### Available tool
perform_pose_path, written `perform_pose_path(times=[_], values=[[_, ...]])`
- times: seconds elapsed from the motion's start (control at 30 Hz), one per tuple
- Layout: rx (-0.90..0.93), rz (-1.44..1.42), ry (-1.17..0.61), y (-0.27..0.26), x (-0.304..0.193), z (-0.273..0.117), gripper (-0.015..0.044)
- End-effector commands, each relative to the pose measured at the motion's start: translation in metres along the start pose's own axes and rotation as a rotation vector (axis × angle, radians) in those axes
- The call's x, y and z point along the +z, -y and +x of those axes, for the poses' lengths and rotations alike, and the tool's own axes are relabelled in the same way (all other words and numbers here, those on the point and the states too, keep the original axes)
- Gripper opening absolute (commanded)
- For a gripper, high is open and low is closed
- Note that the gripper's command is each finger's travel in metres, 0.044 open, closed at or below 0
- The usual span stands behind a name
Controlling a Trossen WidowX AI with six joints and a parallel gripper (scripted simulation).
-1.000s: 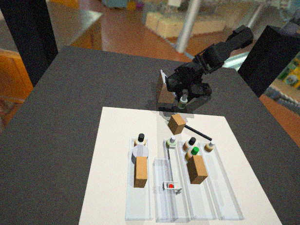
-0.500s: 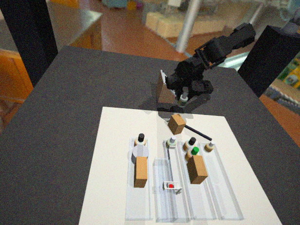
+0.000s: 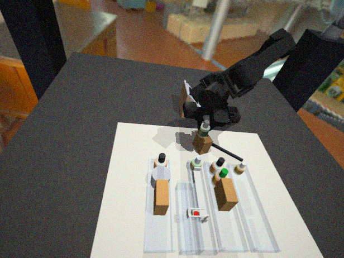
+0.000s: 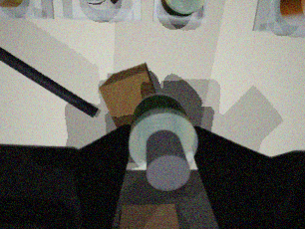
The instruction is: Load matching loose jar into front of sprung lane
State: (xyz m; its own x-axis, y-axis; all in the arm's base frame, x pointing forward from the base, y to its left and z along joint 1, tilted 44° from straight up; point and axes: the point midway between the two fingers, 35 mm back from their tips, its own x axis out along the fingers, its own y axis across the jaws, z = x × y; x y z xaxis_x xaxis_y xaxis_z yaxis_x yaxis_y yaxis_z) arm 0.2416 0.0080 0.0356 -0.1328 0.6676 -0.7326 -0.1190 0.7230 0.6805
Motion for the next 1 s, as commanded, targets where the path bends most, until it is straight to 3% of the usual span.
perform_pose_path(times=[0.0,0.3,0.97], values=[[0.003,0.002,0.004,0.007,0.019,0.009,0.0],[0.008,0.004,0.004,0.02,0.053,0.031,0.0],[0.009,0.004,0.005,0.02,0.055,0.057,0.0]])
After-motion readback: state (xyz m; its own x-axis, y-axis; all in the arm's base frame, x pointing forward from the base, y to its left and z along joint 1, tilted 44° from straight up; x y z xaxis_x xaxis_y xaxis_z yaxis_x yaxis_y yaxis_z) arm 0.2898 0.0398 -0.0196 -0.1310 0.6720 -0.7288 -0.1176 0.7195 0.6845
